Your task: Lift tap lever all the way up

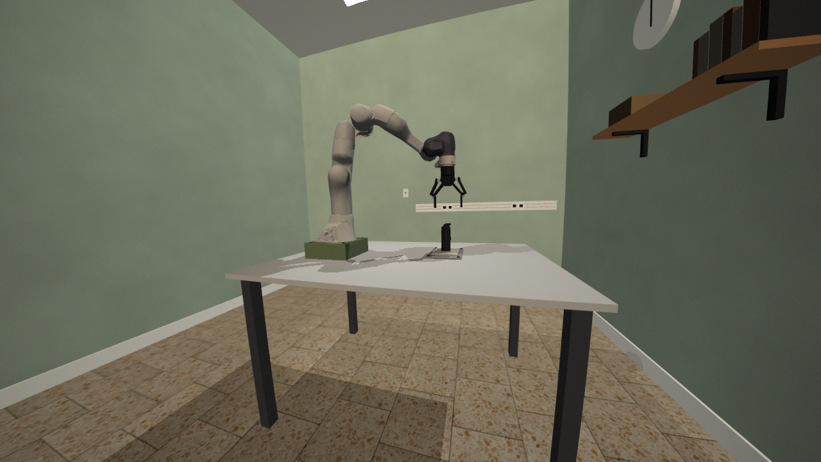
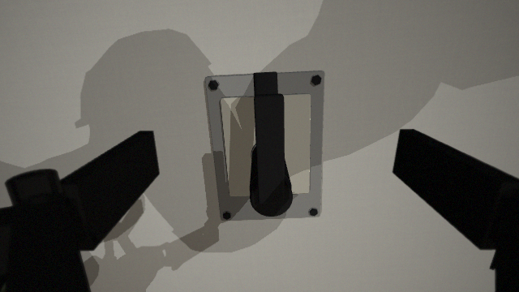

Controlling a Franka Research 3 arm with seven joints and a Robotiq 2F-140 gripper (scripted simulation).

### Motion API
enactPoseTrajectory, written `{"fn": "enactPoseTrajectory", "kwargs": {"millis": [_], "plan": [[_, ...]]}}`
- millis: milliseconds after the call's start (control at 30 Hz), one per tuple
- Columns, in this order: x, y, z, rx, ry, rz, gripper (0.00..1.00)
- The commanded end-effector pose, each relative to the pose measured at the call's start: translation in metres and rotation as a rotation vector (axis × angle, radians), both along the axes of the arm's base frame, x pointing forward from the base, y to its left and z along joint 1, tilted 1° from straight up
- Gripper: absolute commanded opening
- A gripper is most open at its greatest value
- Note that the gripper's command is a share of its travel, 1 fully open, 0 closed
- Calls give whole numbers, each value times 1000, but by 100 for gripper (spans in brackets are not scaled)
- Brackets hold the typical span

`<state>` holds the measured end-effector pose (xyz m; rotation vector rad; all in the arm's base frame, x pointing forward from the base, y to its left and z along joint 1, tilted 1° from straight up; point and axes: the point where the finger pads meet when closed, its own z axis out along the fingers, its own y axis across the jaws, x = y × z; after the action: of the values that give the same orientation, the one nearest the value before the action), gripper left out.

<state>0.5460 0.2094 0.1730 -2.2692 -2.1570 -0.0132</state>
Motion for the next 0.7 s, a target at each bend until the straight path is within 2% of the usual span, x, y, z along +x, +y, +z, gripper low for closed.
{"fn": "enactPoseTrajectory", "kwargs": {"millis": [0,133,167,667], "plan": [[-1,-1,0,-5,3,31,100],[-1,-1,0,-5,3,31,100],[-1,-1,0,-5,3,31,10],[-1,-1,0,-5,3,31,10]]}}
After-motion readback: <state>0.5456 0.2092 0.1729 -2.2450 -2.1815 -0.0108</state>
